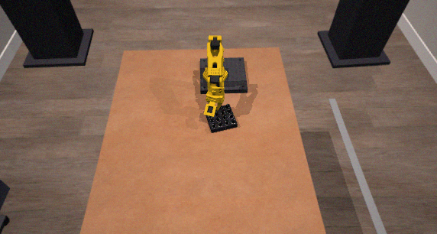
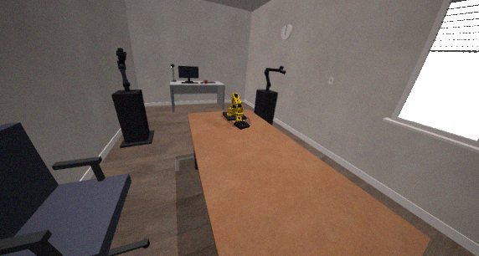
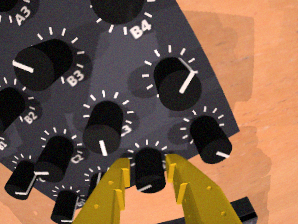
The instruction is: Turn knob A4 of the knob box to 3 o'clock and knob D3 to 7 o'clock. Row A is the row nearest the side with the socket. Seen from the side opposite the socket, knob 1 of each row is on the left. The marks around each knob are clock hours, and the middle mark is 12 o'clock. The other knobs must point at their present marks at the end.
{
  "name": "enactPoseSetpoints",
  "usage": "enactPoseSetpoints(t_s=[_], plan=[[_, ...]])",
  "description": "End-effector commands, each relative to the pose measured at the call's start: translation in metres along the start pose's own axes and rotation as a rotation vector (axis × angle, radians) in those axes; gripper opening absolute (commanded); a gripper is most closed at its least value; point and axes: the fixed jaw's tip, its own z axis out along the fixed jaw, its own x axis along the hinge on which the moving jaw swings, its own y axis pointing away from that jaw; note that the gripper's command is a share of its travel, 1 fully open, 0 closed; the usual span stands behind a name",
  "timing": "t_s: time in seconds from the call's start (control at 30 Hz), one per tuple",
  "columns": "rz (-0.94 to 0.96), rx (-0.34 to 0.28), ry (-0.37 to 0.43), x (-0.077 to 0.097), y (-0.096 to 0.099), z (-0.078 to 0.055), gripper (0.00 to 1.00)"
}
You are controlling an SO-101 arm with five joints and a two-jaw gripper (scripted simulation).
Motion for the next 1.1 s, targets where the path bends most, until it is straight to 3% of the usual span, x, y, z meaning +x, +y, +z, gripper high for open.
enactPoseSetpoints(t_s=[0.0,1.07], plan=[[0.001,0.006,0.022,0.0037,-0.0019,0.0020,0.10],[0.001,0.006,0.022,0.0037,-0.0020,0.0020,0.01]])
